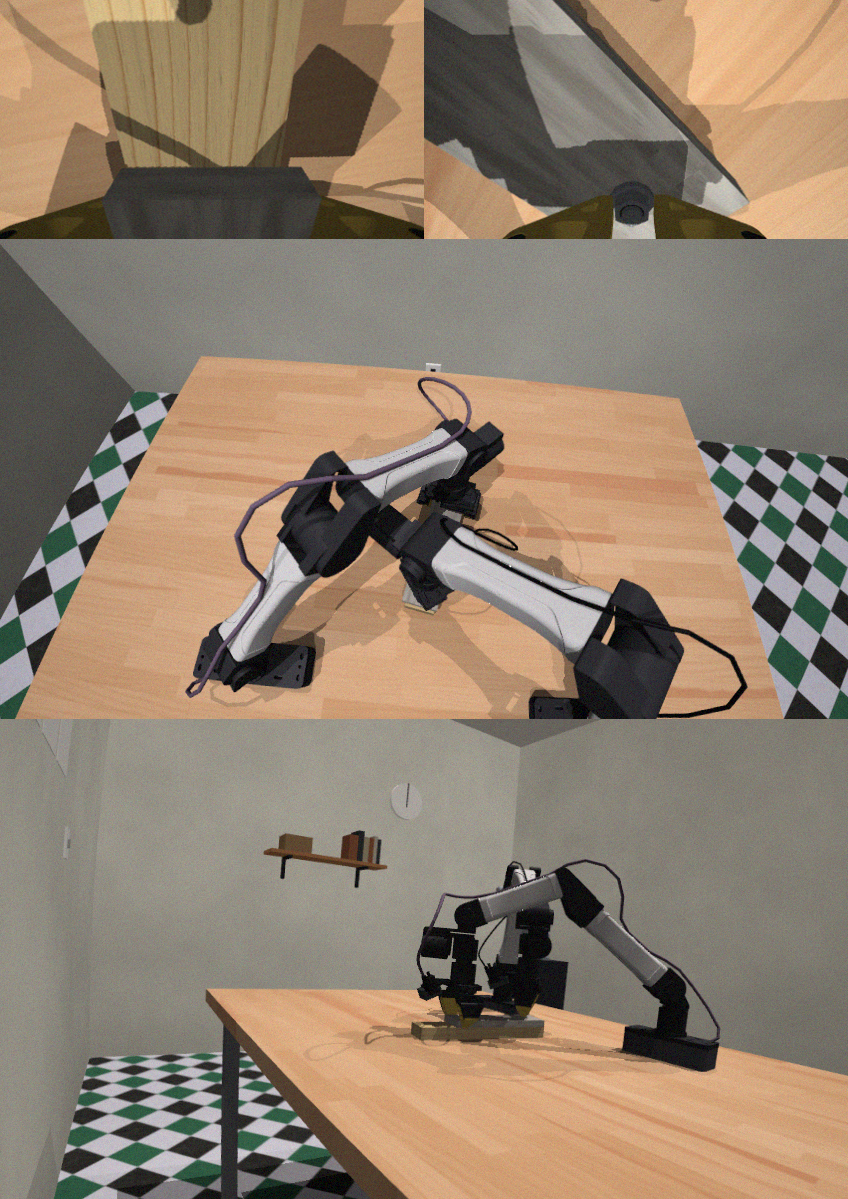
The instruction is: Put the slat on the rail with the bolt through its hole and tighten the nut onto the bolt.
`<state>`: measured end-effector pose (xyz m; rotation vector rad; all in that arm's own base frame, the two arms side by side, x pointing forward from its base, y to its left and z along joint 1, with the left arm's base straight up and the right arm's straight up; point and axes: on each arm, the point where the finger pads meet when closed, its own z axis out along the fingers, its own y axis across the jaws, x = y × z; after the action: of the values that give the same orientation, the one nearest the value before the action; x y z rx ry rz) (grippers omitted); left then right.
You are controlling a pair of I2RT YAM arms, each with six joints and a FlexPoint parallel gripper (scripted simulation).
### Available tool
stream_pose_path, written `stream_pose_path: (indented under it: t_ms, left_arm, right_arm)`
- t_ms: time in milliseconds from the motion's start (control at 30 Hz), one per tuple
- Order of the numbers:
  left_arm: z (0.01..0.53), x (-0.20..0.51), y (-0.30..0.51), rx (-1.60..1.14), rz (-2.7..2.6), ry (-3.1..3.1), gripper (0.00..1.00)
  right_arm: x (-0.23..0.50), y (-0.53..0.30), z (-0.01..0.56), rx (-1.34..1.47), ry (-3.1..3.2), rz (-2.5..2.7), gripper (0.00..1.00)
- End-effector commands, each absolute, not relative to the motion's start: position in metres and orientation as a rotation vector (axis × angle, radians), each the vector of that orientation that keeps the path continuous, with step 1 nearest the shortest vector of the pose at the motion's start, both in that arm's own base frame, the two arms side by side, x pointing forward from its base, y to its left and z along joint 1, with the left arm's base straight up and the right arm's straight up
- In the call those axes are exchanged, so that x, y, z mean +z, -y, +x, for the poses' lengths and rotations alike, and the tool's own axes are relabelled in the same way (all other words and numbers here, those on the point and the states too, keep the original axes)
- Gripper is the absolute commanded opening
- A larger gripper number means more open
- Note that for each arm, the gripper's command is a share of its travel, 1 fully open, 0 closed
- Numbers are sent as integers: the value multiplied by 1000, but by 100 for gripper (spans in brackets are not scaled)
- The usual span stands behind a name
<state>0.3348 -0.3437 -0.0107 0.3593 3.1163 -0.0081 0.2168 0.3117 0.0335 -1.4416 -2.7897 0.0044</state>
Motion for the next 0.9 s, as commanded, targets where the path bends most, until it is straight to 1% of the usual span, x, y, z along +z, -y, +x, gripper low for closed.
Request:
stream_pose_path:
  t_ms: [0, 567, 633, 867]
  left_arm:
    - [338, -4, 345, -25, 364, -3099, 68]
    - [338, -4, 345, -25, 364, -3099, 68]
    - [338, -4, 345, -25, 364, -3099, 68]
    - [338, -4, 345, -25, 364, -3099, 68]
  right_arm:
    - [38, -314, 219, -21, 2792, -1446, 36]
    - [38, -314, 219, -20, 2807, -1417, 36]
    - [39, -314, 219, -20, 2880, -1263, 36]
    - [44, -315, 220, -26, 3113, -475, 36]
